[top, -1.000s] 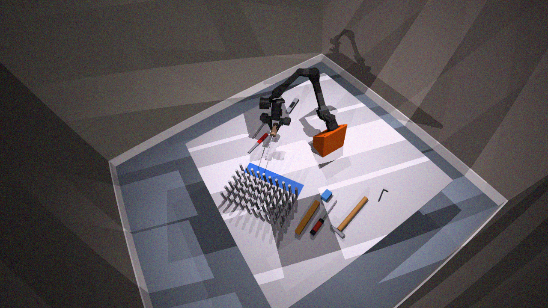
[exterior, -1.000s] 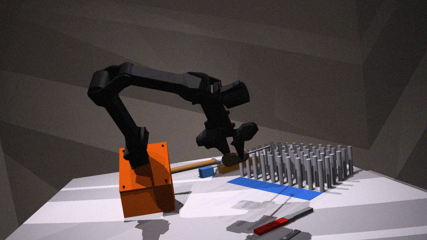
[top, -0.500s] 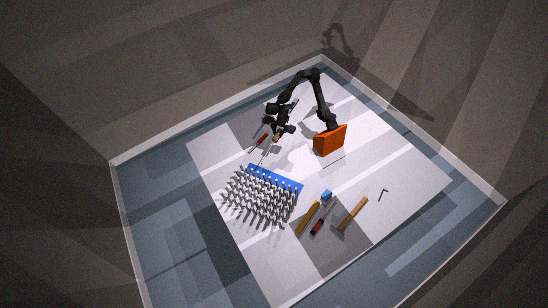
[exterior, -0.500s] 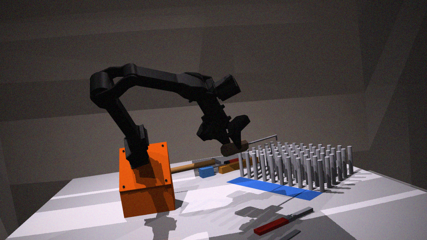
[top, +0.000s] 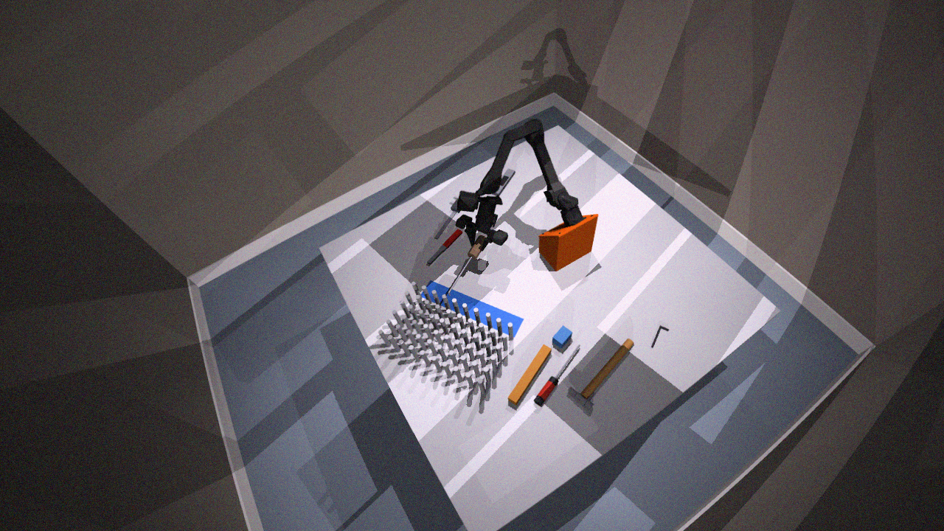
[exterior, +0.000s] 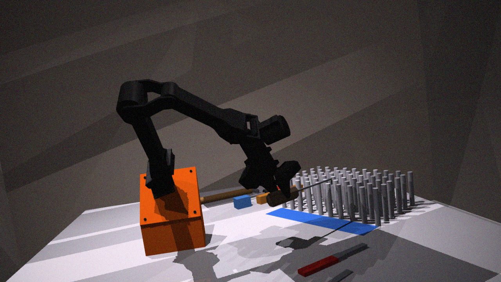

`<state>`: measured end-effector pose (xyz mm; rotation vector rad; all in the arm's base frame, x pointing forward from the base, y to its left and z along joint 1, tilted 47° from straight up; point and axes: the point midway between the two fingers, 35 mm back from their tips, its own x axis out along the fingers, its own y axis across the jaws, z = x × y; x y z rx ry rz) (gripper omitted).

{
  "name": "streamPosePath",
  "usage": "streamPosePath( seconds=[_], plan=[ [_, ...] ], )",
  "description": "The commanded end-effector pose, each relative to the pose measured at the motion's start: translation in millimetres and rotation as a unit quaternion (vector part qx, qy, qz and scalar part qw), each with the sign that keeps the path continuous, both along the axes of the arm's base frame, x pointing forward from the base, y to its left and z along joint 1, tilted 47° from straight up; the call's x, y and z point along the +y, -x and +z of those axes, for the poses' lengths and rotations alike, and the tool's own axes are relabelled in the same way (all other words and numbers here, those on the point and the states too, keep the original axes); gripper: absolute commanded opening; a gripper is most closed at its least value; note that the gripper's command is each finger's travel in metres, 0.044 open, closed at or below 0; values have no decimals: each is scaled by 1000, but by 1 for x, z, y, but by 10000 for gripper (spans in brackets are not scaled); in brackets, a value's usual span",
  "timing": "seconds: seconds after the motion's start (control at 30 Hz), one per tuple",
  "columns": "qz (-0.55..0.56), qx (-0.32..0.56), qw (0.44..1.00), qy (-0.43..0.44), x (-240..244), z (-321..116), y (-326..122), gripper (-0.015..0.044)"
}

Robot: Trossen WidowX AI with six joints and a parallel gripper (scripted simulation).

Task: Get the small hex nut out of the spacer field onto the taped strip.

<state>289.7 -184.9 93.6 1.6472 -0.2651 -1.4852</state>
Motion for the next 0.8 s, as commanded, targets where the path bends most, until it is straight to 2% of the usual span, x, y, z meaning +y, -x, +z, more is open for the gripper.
streamPosePath(
  seconds=[0.0, 0.4, 0.77],
  plan=[
    [4, 2, 1000, -2, -14, -16, 3, 0],
    [7, 2, 1000, 9, -62, -59, 28, 0],
    [7, 2, 1000, 10, -63, -62, 25, 0]
  ],
)
